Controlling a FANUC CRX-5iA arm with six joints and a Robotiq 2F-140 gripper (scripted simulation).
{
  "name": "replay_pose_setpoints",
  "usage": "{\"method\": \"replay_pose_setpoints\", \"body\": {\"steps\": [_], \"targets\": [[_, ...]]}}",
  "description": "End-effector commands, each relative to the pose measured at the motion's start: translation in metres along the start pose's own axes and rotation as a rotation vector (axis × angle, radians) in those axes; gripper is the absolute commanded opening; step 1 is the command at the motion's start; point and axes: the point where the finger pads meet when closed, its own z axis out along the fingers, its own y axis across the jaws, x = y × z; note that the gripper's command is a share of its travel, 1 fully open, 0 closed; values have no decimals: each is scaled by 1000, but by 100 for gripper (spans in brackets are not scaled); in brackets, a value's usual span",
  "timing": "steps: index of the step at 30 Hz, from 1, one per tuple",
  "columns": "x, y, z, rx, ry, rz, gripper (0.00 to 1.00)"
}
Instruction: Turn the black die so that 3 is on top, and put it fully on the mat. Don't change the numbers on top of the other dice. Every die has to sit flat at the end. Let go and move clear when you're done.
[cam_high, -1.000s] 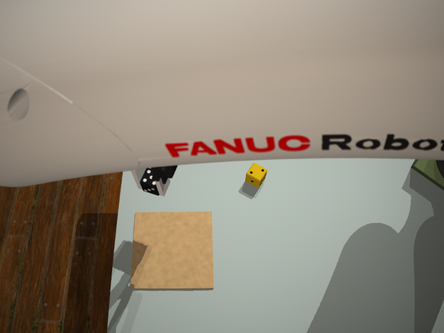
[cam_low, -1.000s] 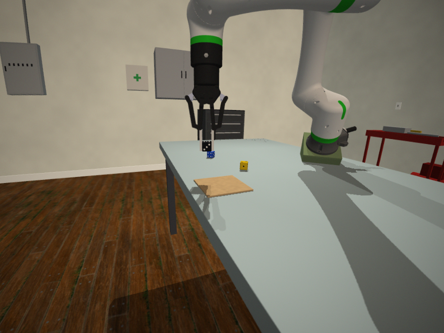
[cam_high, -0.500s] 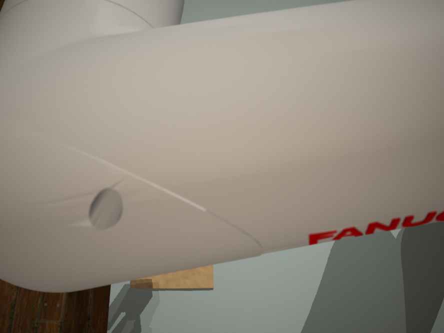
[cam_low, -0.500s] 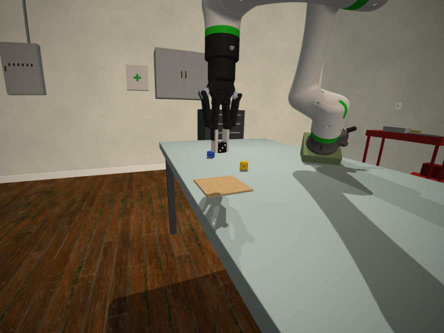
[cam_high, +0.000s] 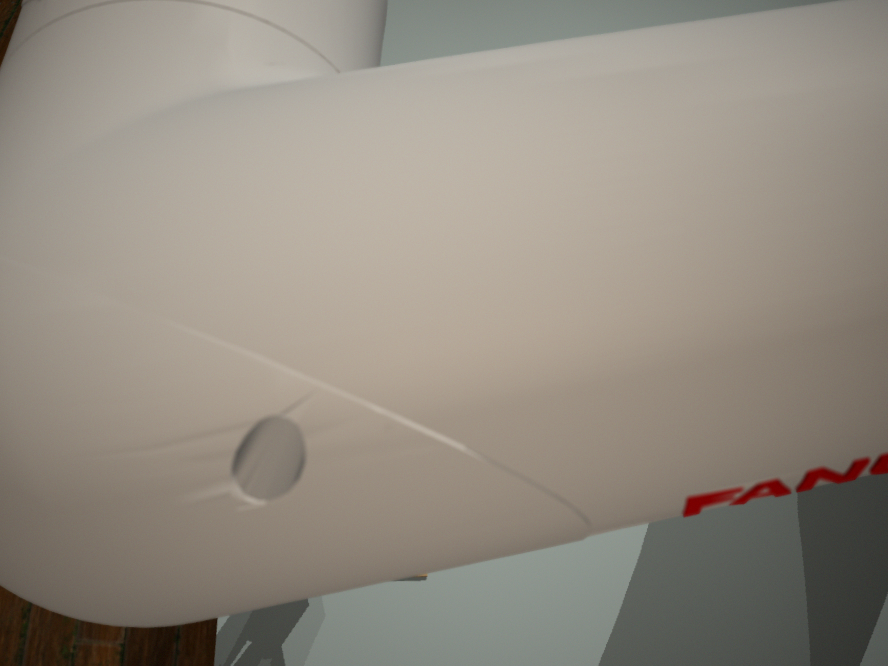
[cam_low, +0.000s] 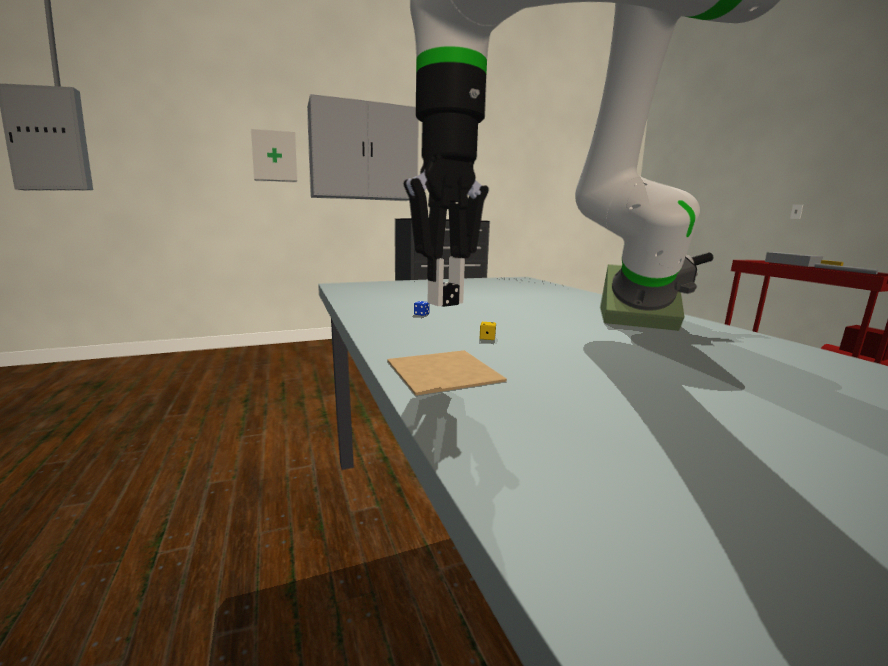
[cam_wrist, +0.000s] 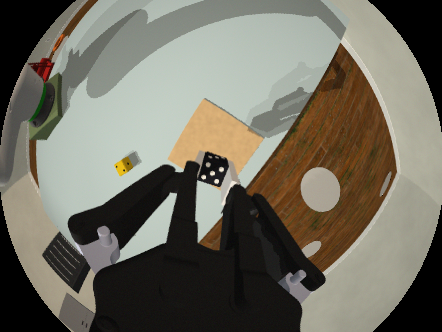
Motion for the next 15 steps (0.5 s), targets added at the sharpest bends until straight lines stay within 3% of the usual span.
{"method": "replay_pose_setpoints", "body": {"steps": [1, 15], "targets": [[0, 0, 0, 0, 0, 0, 24], [0, 0, 28, 0, 0, 0, 24]]}}
